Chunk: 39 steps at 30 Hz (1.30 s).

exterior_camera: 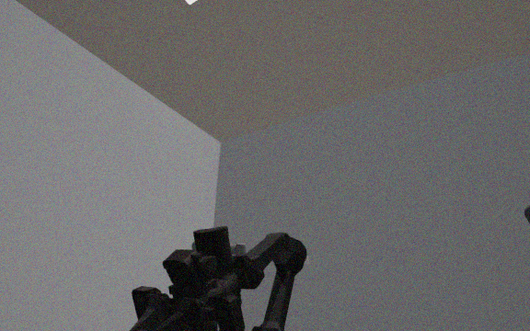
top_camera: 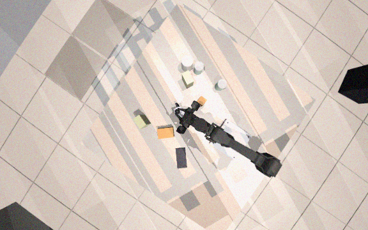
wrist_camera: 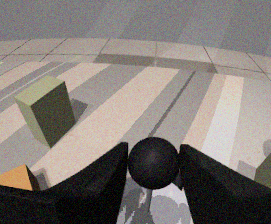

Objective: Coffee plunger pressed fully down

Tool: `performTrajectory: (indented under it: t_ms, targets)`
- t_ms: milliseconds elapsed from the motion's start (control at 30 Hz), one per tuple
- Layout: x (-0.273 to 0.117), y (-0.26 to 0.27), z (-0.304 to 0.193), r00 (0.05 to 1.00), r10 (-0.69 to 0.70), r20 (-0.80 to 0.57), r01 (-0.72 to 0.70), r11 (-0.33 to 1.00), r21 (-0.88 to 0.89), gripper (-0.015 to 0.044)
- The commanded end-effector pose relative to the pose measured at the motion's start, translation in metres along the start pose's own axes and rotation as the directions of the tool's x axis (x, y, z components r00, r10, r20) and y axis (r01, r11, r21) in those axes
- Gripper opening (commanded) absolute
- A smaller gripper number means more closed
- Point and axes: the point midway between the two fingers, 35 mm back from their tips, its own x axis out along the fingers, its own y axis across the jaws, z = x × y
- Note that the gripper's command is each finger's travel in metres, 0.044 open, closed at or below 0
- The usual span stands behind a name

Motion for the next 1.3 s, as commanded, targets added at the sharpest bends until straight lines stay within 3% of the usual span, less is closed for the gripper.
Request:
performTrajectory:
  t_ms: [0, 1267]
  targets:
    - [0.01, -0.0001, -0.0305, 0.996, -0.003, -0.089, 0.003, 1.0, 0.0, 0.0113]
    - [0.017, 0.0003, -0.023, 0.996, -0.003, -0.088, 0.003, 1.0, 0.0, 0.0113]
